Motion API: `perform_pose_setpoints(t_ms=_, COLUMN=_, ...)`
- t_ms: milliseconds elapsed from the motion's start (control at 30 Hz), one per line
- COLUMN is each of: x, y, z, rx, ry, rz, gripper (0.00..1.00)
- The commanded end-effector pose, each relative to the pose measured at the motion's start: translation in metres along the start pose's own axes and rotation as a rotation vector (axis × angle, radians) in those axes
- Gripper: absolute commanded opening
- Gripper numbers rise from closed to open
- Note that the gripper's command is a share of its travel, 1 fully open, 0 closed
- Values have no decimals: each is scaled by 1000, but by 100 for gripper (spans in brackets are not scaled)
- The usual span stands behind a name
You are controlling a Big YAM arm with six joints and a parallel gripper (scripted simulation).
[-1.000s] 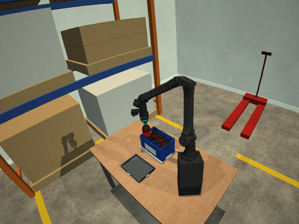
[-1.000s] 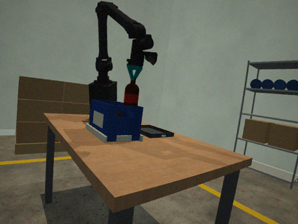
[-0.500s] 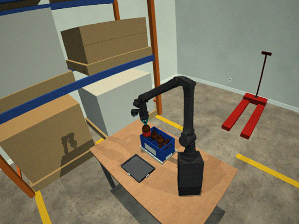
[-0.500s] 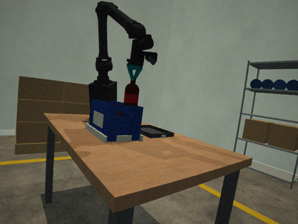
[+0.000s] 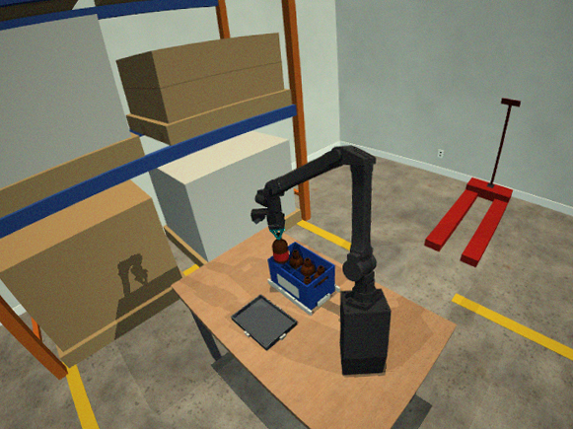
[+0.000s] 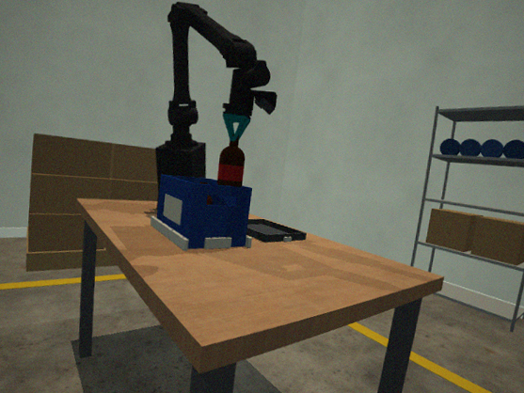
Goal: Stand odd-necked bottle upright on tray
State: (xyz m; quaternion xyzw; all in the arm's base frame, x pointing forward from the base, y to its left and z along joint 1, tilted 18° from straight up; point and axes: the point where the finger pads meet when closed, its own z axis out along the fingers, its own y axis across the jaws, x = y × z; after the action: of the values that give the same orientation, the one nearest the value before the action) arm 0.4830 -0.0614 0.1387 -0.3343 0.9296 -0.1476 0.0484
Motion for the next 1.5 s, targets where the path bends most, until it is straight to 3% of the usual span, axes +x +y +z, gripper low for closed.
perform_pose_setpoints(t_ms=0, x=-20, y=-19, z=-35, rx=53, ry=-56, rz=14, gripper=0)
perform_pose_setpoints(t_ms=800, x=-19, y=-19, z=-52, rx=57, ry=-60, rz=16, gripper=0)
perform_pose_setpoints(t_ms=900, x=-20, y=-17, z=-46, rx=47, ry=-49, rz=12, gripper=0)
perform_pose_setpoints(t_ms=1067, x=-19, y=-19, z=-57, rx=57, ry=-61, rz=16, gripper=0)
perform_pose_setpoints(t_ms=1467, x=-19, y=-19, z=-54, rx=52, ry=-56, rz=14, gripper=0)
